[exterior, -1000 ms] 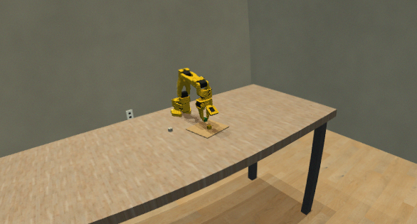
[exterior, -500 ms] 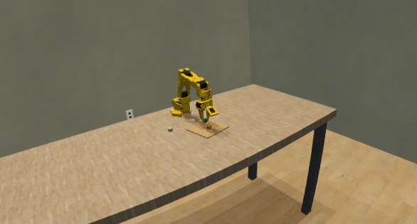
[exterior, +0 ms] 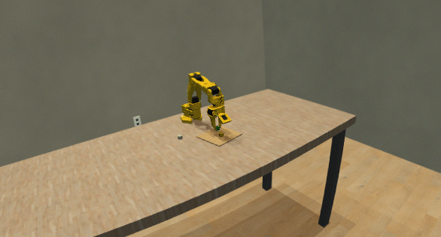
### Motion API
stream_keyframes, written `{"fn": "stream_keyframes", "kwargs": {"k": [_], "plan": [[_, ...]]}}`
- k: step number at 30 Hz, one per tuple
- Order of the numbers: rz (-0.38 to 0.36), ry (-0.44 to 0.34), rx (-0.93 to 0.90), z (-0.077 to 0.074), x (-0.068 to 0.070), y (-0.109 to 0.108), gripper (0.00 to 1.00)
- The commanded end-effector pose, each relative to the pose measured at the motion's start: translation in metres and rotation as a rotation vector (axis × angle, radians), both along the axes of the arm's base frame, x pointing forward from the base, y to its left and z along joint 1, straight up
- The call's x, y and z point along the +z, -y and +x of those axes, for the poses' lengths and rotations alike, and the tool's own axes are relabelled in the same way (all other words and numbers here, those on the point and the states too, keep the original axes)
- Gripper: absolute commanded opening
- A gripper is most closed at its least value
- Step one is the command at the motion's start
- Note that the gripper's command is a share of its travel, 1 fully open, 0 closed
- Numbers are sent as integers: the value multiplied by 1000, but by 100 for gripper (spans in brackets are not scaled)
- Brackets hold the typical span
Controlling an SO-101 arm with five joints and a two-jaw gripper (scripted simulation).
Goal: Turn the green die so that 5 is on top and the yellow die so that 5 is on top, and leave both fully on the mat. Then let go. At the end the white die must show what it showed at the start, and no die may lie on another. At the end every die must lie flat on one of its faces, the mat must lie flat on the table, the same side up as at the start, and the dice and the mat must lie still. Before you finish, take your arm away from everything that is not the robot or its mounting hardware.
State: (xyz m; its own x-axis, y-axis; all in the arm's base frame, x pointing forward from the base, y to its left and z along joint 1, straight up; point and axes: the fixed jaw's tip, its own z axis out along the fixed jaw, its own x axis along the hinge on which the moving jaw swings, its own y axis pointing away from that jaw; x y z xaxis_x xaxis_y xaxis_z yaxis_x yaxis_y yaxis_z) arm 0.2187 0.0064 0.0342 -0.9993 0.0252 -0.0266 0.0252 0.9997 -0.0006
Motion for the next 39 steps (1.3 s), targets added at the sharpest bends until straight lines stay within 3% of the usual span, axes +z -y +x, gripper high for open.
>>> {"fn": "stream_keyframes", "kwargs": {"k": [1,39], "plan": [[0,39,-5,5,4,2,0],[0,39,-5,5,-8,2,0]]}}
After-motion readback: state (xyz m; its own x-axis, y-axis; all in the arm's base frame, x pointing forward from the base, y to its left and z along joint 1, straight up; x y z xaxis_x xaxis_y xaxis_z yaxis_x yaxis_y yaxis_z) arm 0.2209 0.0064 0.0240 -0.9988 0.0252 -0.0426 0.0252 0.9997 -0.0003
